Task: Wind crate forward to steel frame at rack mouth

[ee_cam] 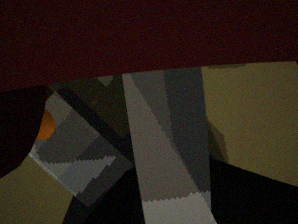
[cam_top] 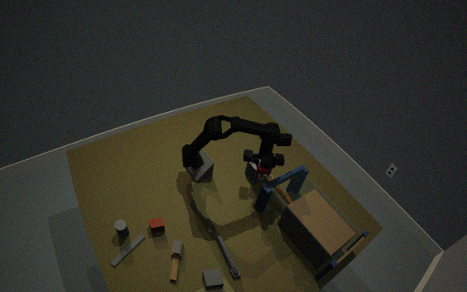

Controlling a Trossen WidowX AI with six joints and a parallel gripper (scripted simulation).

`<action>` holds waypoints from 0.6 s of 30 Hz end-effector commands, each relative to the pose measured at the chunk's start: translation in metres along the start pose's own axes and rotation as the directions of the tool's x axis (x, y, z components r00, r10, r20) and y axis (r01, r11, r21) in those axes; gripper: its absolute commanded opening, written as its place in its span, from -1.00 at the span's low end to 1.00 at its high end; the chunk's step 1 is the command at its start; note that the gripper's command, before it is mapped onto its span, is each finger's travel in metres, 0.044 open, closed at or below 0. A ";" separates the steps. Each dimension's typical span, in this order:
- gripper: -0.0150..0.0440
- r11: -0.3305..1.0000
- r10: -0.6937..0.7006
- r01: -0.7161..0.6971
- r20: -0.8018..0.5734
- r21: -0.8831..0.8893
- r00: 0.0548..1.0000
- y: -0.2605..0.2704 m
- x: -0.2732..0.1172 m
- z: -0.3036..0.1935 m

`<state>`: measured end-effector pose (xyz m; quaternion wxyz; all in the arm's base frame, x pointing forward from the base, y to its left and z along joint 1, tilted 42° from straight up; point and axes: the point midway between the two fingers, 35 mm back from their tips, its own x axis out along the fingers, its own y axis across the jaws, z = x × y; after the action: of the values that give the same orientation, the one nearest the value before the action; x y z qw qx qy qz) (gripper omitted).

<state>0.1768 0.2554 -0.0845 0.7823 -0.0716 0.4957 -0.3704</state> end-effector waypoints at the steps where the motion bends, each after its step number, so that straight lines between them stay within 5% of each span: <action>1: -0.49 1.000 -0.007 0.008 -0.008 0.015 1.000 -0.001 0.004 -0.001; 18: -0.49 0.995 0.003 -0.004 -0.010 -0.100 1.000 0.004 0.004 -0.001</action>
<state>0.1779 0.2578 -0.0858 0.7781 -0.1034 0.5146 -0.3449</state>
